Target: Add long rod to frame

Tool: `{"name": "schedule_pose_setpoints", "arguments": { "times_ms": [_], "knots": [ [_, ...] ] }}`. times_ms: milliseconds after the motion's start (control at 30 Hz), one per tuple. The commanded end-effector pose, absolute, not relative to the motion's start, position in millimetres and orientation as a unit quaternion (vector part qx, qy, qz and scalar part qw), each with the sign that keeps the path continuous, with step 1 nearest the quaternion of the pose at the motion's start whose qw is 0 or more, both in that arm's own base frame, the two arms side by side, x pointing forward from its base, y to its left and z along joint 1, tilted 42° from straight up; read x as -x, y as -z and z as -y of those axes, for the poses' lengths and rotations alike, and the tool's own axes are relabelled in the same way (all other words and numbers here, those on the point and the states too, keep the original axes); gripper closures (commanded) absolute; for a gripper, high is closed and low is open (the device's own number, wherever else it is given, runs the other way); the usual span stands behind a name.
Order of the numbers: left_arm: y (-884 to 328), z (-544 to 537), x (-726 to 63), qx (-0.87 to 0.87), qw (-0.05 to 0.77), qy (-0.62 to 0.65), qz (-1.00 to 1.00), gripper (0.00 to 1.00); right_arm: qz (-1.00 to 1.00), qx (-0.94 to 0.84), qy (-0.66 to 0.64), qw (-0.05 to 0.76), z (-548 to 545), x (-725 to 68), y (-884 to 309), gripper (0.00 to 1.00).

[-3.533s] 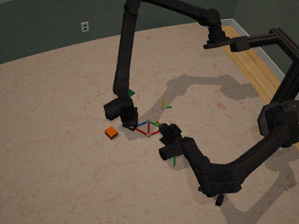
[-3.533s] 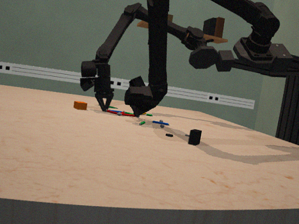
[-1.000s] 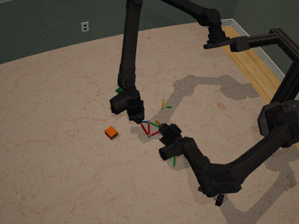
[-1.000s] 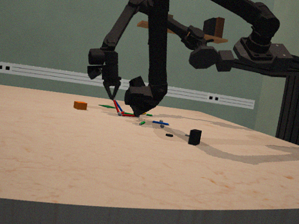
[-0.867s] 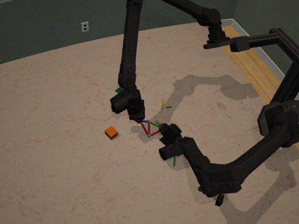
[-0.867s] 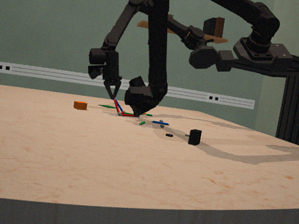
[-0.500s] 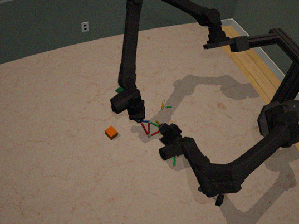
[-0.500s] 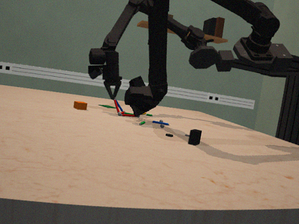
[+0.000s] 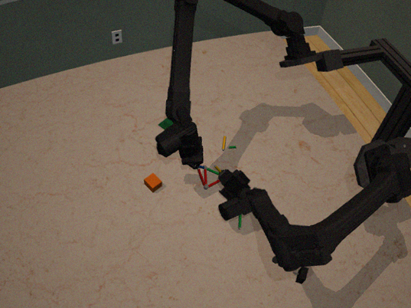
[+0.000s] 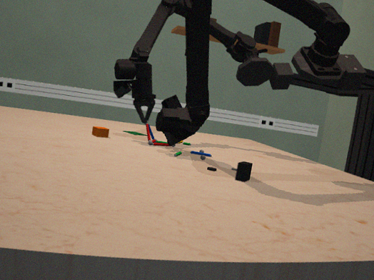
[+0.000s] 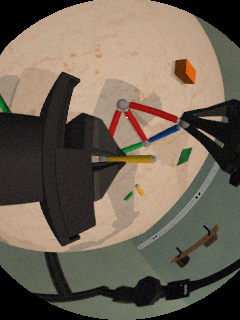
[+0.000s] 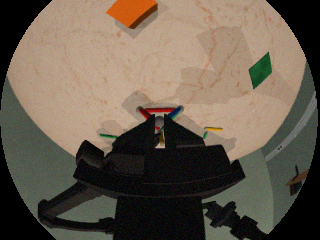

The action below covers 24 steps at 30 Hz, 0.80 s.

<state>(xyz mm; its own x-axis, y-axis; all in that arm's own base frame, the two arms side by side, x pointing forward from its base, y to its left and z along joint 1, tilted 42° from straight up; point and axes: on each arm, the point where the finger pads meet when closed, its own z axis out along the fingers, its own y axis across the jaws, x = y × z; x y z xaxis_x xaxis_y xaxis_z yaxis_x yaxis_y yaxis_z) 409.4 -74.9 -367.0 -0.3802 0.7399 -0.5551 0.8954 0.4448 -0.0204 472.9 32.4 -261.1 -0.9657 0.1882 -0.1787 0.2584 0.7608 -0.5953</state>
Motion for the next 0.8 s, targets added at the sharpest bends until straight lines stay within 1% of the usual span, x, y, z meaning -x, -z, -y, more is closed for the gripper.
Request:
{"name": "schedule_pose_setpoints", "arguments": {
  "times_ms": [0,333,400,500,767],
  "knots": [
    [365,77,-411,-0.504,0.244,0.162,-0.813,1.0,-0.937,-0.124,0.323,0.05,-36,-456,266,1.0],
    [365,77,-411,-0.504,0.244,0.162,-0.813,1.0,-0.936,-0.129,0.322,0.055,-39,-449,263,1.0],
    [365,77,-411,-0.504,0.244,0.162,-0.813,1.0,-0.937,-0.129,0.315,0.076,-51,-457,252,1.0],
    [365,77,-411,-0.504,0.244,0.162,-0.813,1.0,-0.935,-0.134,0.322,0.061,-39,-449,260,1.0],
    [365,77,-411,-0.504,0.244,0.162,-0.813,1.0,-0.935,-0.135,0.321,0.063,-40,-451,260,1.0]
  ]
}}
